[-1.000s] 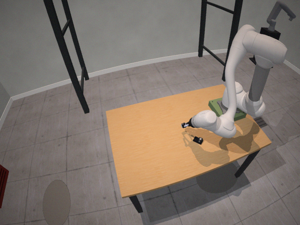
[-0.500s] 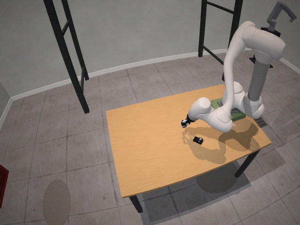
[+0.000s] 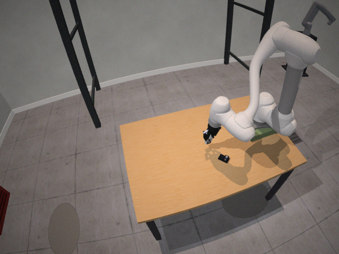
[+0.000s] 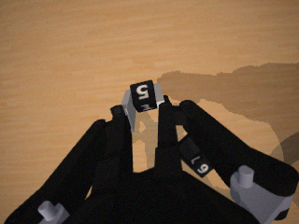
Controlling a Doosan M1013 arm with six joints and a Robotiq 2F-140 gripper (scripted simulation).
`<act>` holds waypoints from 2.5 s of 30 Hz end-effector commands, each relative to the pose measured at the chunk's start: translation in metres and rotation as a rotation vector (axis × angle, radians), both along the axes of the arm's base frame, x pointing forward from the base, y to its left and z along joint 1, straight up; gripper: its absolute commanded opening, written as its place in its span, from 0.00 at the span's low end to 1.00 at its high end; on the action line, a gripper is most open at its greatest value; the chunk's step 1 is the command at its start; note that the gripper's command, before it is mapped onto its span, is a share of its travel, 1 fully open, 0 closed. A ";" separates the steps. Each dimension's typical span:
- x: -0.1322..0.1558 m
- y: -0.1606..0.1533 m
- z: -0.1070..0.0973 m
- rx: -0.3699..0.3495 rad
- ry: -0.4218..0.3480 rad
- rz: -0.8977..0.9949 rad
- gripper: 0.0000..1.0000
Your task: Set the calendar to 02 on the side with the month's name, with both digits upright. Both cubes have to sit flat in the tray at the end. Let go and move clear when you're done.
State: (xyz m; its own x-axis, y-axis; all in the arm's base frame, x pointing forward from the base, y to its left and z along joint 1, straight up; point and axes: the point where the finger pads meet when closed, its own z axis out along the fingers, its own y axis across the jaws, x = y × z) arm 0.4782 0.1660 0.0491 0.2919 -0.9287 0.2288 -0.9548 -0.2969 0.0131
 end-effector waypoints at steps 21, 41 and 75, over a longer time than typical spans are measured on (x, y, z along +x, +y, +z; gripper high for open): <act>0.002 -0.009 0.000 0.421 0.136 -0.004 0.24; 0.007 -0.017 -0.001 0.721 0.218 -0.005 0.24; 0.009 -0.024 -0.006 0.971 0.296 -0.008 0.24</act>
State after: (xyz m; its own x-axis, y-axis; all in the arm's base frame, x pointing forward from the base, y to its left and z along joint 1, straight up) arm 0.4875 0.1419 0.0429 0.2074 -0.6770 -0.7061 -0.9542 -0.2990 0.0064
